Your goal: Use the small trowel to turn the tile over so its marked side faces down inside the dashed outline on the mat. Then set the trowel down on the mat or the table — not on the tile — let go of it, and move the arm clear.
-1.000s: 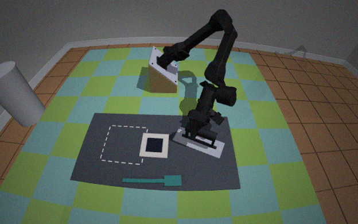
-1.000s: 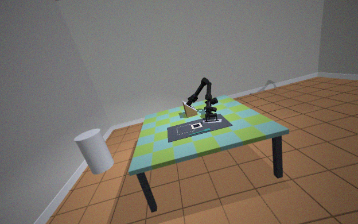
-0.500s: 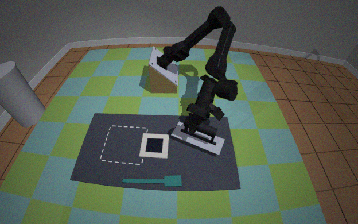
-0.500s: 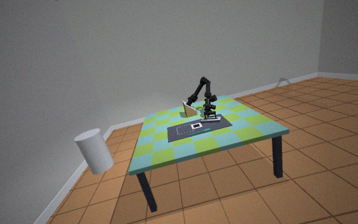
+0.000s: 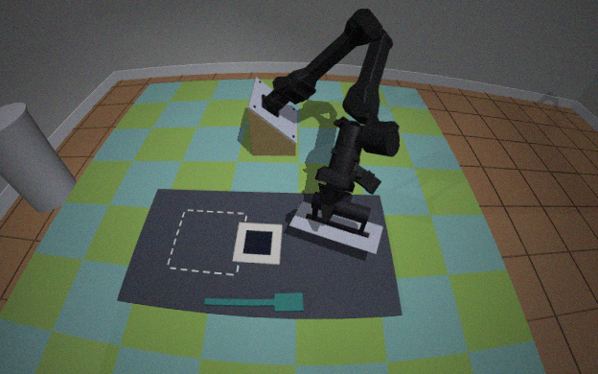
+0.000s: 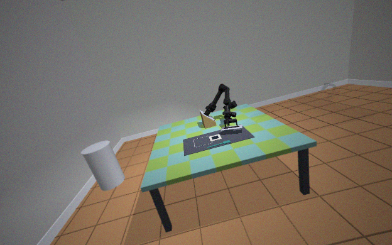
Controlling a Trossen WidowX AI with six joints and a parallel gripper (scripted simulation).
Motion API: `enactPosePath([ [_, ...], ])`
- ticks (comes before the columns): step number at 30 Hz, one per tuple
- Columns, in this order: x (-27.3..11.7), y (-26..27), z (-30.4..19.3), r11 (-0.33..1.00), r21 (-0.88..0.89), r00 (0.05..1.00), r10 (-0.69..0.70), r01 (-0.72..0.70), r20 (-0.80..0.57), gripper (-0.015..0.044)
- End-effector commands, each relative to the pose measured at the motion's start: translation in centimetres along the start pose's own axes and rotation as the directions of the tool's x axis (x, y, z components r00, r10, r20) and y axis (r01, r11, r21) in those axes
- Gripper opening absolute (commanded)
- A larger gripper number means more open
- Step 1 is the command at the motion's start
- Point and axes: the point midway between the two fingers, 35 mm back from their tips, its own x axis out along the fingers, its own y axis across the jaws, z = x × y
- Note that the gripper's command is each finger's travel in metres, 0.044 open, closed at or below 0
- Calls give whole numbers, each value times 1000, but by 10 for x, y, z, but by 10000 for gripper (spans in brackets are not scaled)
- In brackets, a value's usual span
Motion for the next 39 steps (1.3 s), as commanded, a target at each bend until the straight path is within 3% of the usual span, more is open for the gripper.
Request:
enactPosePath([
  [1,7,-5,-3,1000,-17,999,0,1,41,0],
  [20,29,-16,-8,987,-160,952,30,20,304,0],
  [39,43,0,-8,986,-165,949,32,22,313,0],
])
